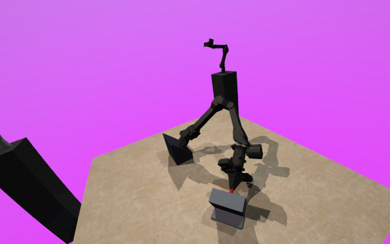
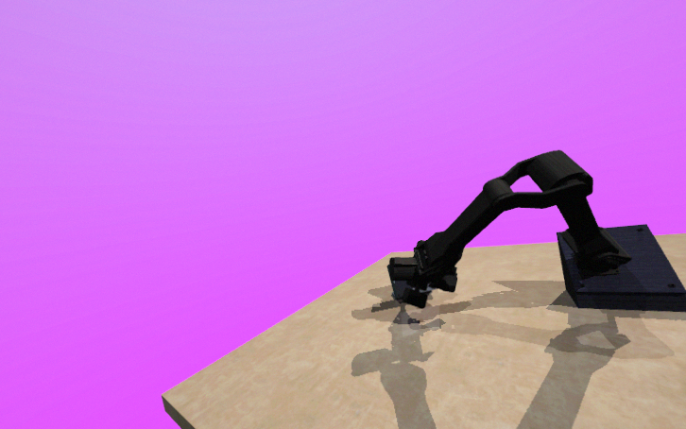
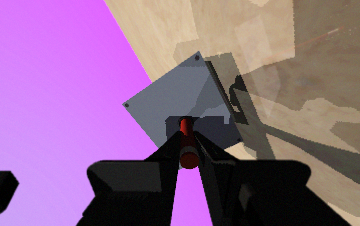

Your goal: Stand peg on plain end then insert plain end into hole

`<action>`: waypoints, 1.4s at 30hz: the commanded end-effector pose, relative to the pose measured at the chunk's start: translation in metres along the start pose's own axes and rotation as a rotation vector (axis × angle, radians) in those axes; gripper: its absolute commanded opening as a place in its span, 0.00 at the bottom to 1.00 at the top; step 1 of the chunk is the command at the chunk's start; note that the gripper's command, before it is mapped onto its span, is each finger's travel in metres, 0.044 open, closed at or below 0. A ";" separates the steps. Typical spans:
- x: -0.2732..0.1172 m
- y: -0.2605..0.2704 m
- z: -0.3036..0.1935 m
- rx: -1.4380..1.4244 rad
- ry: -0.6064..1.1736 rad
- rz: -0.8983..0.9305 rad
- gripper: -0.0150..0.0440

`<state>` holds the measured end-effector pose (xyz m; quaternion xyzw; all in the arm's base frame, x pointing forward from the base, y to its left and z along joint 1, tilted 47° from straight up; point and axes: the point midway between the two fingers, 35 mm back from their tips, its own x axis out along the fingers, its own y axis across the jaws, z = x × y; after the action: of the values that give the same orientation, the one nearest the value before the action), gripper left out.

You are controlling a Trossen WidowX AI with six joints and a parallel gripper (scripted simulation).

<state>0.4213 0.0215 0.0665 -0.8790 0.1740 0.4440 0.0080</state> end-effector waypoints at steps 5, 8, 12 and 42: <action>0.007 0.000 0.000 -0.006 -0.002 -0.002 0.25; 0.009 0.000 0.000 -0.006 -0.002 -0.002 0.25; 0.011 0.000 0.000 -0.006 -0.002 -0.002 0.25; 0.008 0.000 0.000 -0.001 -0.002 0.001 0.97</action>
<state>0.4265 0.0185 0.0583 -0.8784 0.1741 0.4450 0.0071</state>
